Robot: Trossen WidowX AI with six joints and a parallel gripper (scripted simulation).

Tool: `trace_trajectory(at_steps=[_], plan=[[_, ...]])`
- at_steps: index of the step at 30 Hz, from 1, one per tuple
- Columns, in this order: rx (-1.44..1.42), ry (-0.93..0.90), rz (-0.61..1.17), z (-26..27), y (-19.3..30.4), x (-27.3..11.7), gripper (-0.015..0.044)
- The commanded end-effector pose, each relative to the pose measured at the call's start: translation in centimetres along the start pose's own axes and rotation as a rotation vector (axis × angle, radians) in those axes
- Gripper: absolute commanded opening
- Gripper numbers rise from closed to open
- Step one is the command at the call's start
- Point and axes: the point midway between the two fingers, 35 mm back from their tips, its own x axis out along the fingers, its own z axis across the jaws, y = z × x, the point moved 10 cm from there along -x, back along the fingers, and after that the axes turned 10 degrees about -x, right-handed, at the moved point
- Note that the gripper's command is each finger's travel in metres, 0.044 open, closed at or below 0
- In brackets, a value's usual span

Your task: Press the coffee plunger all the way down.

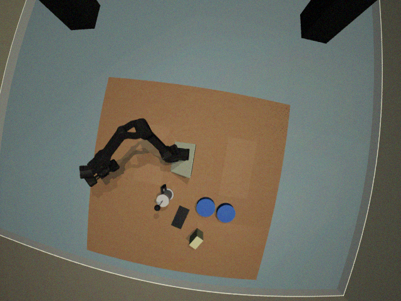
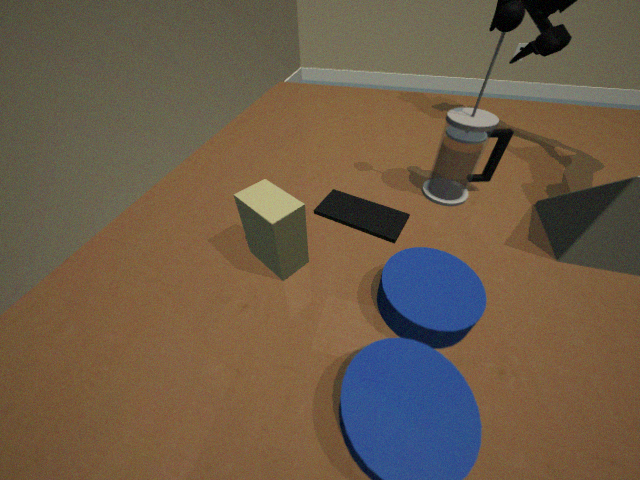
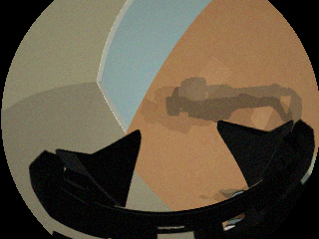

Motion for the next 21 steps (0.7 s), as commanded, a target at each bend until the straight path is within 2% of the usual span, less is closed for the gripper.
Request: trace_trajectory(at_steps=[1,11,21], plan=[[-0.161,0.029,0.16,1.2,5.3,-0.6,0.044],[-0.636,-0.011,0.374,1.9,15.8,-6.3,0.044],[-1.167,-0.223,0.368,-0.8,22.0,-15.4,0.044]])
